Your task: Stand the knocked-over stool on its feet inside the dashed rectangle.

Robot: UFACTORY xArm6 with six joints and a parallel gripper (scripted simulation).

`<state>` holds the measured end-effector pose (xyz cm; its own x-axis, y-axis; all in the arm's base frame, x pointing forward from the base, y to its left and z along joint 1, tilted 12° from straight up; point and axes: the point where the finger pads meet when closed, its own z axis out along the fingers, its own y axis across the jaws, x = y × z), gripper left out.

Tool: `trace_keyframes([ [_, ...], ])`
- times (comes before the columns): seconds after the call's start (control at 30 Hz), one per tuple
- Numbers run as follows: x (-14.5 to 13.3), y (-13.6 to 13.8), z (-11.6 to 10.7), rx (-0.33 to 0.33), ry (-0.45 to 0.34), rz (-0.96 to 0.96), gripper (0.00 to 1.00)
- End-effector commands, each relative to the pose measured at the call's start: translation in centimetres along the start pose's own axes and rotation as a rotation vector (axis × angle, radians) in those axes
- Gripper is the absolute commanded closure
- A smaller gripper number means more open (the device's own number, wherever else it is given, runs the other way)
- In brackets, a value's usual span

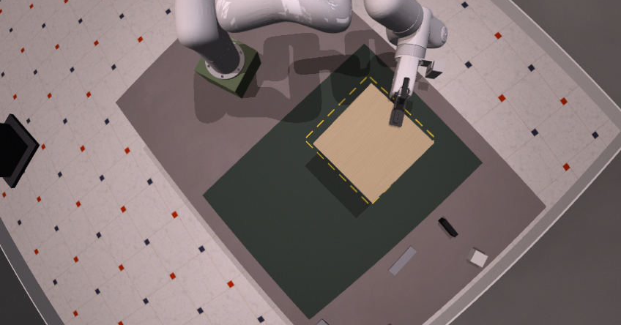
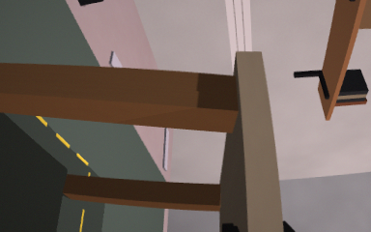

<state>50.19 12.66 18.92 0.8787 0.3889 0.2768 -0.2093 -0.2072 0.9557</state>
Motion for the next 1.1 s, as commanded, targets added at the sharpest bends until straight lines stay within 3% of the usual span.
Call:
trace_keyframes([
  [0.0,0.2,-0.1,-0.3,-0.051,-0.033,-0.002,0.79],
  [1.07,1.1,-1.9,-1.5,-0.127,-0.034,-0.048,0.79],
])
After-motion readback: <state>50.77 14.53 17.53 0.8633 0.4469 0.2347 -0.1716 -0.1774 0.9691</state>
